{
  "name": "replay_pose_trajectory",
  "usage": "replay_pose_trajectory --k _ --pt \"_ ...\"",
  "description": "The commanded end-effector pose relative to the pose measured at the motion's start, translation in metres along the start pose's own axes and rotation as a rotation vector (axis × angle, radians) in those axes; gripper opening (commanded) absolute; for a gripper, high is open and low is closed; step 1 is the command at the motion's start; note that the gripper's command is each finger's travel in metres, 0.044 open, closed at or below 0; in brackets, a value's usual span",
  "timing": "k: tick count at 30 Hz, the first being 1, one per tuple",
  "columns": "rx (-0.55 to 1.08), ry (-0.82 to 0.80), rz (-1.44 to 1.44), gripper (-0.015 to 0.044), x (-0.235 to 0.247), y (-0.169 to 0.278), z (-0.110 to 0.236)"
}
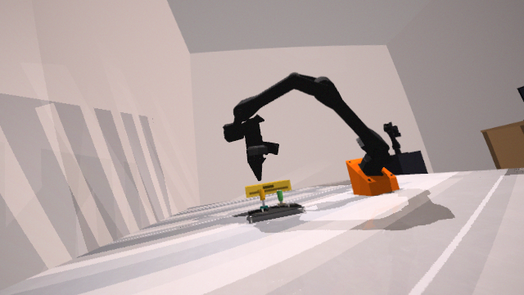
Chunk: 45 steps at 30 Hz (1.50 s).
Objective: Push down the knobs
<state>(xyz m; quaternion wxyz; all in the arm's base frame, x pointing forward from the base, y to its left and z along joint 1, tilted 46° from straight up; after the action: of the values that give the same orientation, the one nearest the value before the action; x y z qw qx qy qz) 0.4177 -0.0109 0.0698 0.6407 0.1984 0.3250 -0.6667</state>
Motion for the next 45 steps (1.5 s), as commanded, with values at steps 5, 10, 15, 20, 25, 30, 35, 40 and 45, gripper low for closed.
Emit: replay_pose_trajectory --k 5,10,15,20,25,30,35,40,45 --pt "-0.002 0.004 -0.007 0.0000 0.000 0.000 -0.007" --pt "-0.002 0.004 -0.007 0.0000 0.000 0.000 -0.015" --pt "-0.002 0.004 -0.007 0.0000 0.000 -0.001 -0.023" --pt "-0.002 0.005 -0.007 0.0000 0.000 -0.001 -0.024" --pt "-0.002 0.005 -0.007 0.0000 0.000 -0.001 -0.023" --pt "-0.002 0.005 -0.007 0.0000 0.000 -0.001 -0.023" --pt "-0.002 0.005 -0.007 0.0000 0.000 -0.001 -0.025" --pt "-0.002 0.005 -0.007 0.0000 0.000 -0.001 -0.026" --pt "-0.002 0.005 -0.007 0.0000 0.000 -0.001 -0.027"
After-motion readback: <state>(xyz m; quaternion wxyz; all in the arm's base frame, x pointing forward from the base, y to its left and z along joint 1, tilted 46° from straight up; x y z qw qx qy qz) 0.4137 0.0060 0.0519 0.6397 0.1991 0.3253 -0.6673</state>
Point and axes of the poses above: the point midway between the two fingers, 35 mm back from their tips, its own z axis back along the fingers, its own x axis across the jaws, y = z × x, the point moved 6 cm from there along z, back along the fingers, and after that the axes turned 12 degrees about -z, right-handed, at the moved point
